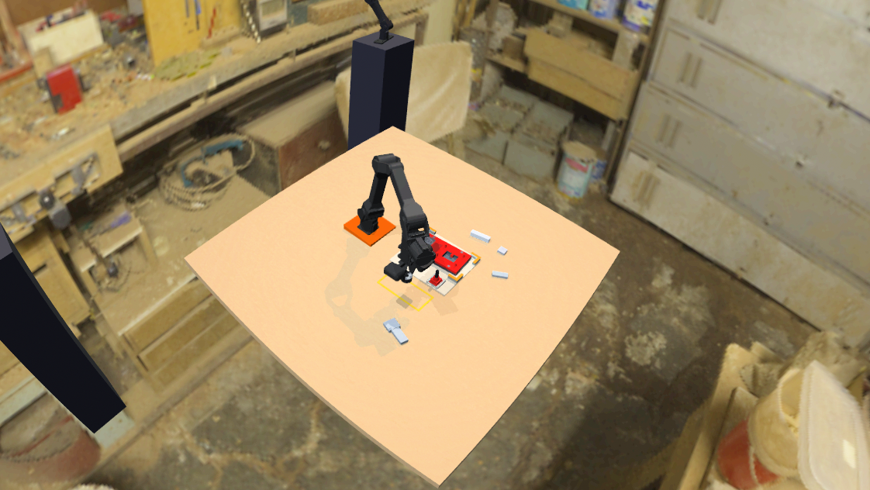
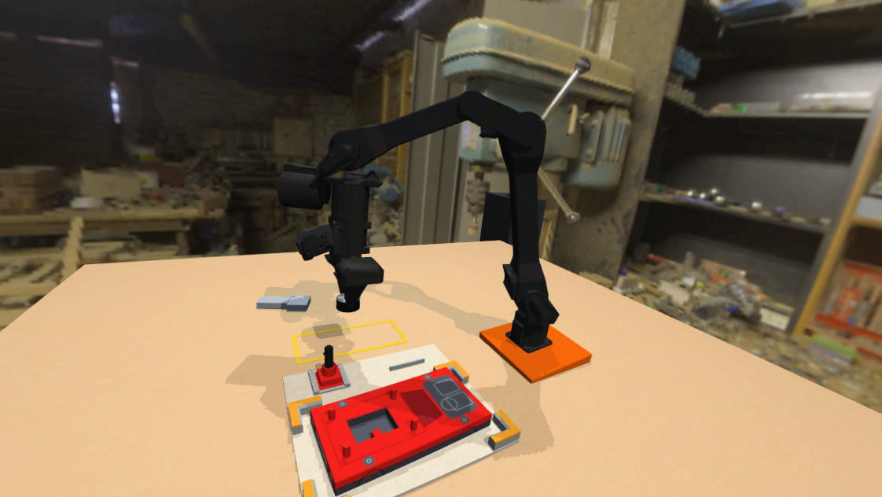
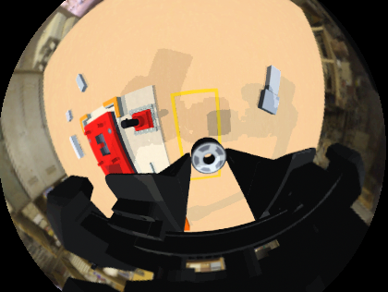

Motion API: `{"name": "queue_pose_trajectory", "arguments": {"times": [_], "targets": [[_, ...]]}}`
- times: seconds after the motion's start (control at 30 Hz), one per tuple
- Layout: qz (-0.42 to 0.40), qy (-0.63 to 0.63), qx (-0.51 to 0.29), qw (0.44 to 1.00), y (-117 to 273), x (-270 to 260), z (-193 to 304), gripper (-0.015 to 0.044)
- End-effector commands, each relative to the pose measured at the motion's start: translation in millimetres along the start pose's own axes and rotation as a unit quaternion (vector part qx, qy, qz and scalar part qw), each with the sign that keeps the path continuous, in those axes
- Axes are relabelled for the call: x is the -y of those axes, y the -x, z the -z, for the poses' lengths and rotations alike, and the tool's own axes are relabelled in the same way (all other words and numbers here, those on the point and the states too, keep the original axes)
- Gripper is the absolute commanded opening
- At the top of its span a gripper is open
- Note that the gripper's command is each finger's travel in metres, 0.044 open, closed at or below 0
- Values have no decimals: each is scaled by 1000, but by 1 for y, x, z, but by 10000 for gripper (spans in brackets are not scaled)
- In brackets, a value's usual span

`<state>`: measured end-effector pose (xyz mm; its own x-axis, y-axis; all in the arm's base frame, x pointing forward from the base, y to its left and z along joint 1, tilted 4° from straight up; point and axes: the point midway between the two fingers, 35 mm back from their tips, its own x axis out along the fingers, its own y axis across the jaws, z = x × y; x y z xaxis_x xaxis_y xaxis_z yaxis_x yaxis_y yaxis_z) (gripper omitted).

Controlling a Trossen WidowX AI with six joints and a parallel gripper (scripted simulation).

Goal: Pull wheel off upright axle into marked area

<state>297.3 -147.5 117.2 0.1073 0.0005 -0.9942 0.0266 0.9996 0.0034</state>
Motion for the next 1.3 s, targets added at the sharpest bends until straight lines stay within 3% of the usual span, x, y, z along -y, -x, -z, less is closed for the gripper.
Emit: {"name": "queue_pose_trajectory", "arguments": {"times": [0.0, 0.27, 0.53, 0.9, 1.27], "targets": [[-5, 0, -7, 1000, -27, -2, 3, 0], [-6, 0, -7, 1000, -65, -4, 6, 0], [-6, 0, -7, 1000, -66, -4, 6, 0], [-3, 2, -5, 1000, -61, -2, 4, 289], [-5, 0, -7, 1000, -2, -2, 3, 300]]}}
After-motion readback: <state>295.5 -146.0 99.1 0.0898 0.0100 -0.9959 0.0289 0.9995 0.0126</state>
